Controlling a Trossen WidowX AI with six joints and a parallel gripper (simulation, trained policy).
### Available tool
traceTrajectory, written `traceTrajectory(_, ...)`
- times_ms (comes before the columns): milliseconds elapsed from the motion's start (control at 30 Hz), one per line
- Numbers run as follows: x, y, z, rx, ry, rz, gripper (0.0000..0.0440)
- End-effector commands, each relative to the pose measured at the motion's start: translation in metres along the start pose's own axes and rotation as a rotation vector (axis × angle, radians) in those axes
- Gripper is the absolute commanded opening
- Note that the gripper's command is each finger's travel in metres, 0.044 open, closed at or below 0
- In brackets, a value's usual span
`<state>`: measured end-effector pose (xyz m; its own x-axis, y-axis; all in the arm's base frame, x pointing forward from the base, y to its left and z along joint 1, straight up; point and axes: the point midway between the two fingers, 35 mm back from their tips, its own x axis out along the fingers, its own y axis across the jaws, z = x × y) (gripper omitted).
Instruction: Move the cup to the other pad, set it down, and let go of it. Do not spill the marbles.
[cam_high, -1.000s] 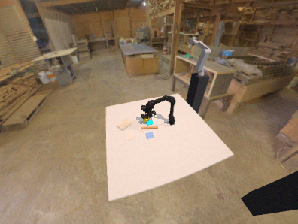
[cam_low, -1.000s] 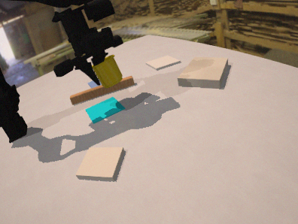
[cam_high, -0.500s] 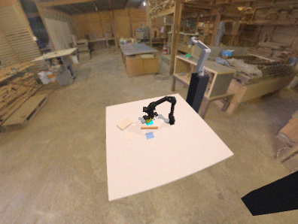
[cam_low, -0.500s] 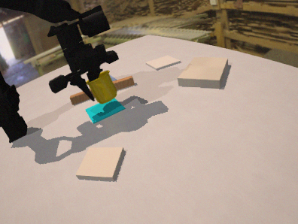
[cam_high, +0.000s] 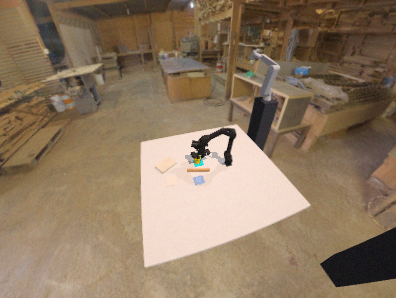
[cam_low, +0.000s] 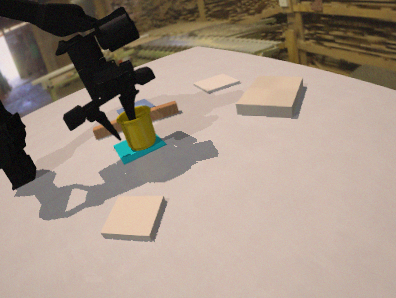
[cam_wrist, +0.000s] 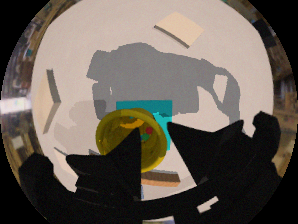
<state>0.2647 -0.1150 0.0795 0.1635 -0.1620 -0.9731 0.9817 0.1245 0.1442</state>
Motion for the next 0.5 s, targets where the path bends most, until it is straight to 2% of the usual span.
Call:
traceTrajectory(0,-0.005,-0.001,0.0,0.008,0.003,0.027,0.0178)
traceTrajectory(467,-0.031,-0.008,0.002,0.042,0.004,0.104,0.0245)
